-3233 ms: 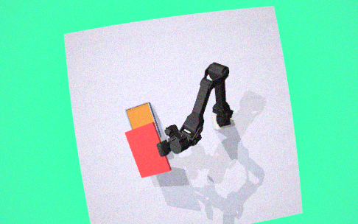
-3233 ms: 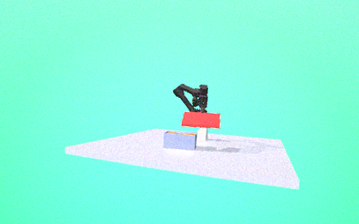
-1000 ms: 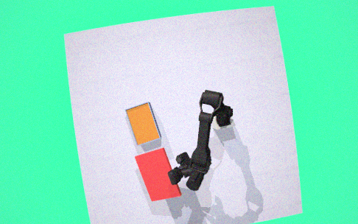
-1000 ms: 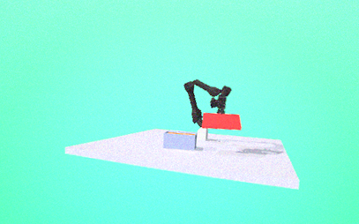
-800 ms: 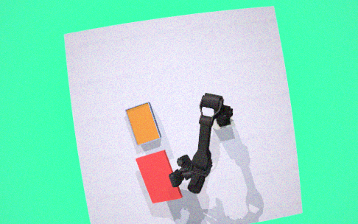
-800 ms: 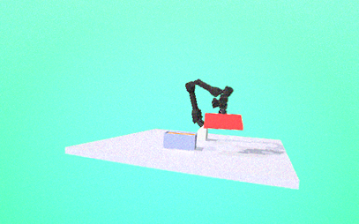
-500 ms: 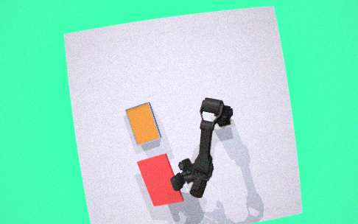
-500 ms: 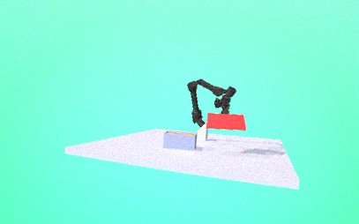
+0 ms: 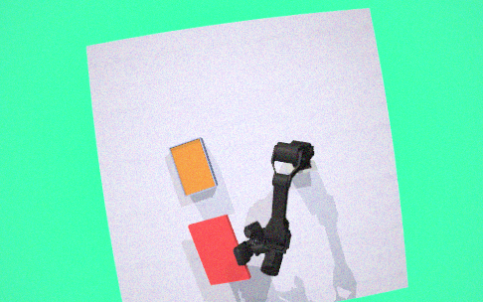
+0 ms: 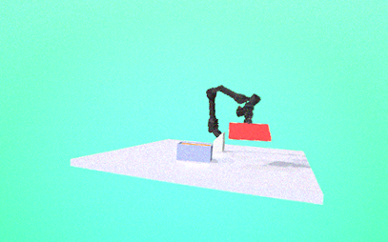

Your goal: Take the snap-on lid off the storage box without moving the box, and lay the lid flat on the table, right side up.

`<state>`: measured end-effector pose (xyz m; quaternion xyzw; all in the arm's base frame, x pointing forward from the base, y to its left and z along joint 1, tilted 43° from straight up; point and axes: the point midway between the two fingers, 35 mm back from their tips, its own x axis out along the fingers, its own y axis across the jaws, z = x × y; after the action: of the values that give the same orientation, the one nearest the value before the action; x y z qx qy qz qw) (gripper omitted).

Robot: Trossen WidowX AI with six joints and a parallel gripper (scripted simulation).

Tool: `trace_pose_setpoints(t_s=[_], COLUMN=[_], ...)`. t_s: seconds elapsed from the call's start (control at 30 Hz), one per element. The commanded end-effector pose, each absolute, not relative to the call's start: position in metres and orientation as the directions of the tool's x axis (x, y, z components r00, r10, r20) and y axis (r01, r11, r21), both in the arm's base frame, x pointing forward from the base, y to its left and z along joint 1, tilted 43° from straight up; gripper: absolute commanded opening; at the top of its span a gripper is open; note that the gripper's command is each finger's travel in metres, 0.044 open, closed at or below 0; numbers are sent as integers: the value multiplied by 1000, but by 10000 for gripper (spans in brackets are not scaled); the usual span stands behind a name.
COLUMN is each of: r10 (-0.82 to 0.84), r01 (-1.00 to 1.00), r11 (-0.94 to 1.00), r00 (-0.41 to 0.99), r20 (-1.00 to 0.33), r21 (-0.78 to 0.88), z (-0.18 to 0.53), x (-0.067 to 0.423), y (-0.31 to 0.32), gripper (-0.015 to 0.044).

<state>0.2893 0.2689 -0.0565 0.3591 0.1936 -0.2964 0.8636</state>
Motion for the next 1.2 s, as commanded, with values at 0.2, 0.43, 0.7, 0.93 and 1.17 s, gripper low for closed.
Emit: trace_pose_setpoints(t_s=[0.2, 0.43, 0.7, 0.93, 1.17], r10=[-365, -365, -365, -365, -365], r01=[641, 641, 641, 641, 641], r11=[562, 562, 562, 562, 562], r00=[759, 759, 759, 759, 759], r20=[-539, -539, -539, -539, -539], r21=[522, 522, 522, 522, 522], z=[-67, -70, -76, -81, -85], x=[286, 286, 285, 285, 285], y=[288, 291, 282, 276, 272], gripper=[0, 0, 0, 0, 0])
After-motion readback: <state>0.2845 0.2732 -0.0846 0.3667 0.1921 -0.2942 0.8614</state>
